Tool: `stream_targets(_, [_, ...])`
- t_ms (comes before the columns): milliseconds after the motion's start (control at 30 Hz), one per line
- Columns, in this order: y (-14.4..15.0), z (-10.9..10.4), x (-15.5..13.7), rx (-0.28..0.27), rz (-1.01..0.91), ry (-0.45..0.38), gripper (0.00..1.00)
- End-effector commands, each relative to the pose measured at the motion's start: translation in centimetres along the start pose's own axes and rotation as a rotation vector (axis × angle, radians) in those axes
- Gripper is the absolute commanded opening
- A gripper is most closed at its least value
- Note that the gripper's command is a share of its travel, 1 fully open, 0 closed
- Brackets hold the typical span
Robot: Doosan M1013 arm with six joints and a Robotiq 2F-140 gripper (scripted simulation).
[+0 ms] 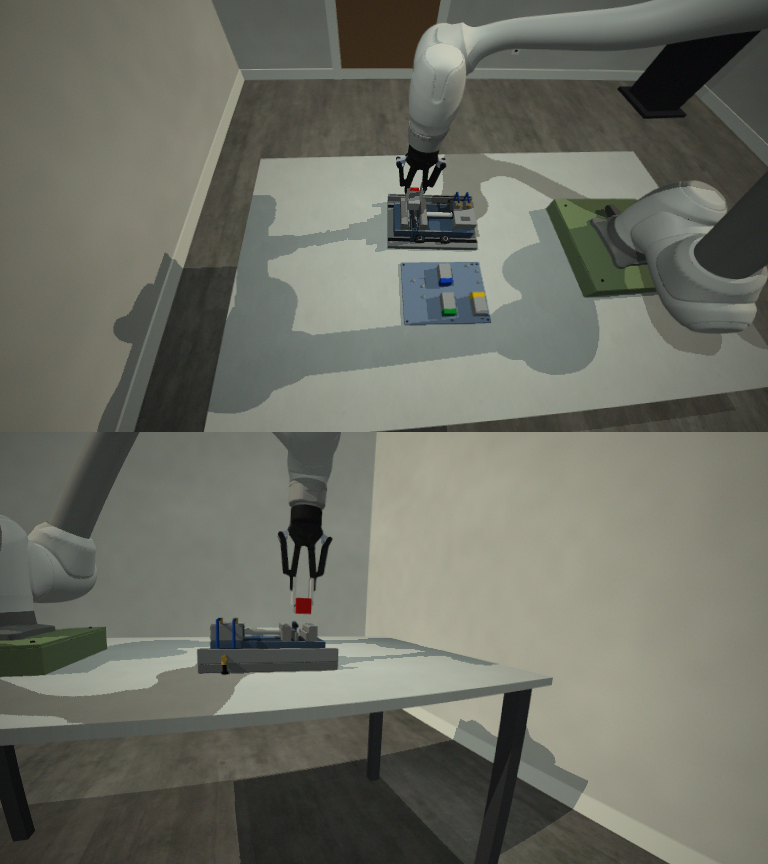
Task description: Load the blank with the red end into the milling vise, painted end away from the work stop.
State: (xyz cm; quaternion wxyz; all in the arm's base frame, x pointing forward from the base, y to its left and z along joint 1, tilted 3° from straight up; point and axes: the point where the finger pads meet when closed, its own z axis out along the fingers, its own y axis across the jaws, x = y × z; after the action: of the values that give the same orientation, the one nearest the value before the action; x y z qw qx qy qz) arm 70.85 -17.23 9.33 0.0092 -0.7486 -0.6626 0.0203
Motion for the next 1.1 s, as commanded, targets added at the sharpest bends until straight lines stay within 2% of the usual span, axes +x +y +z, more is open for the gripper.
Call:
stream_targets(0, [0.31,0.0,-0.33,0.0,0.0,0.0,0.0])
stream_targets(1067, [-0.36,-0.03,0.38,0.0,0.0,0.0,0.0])
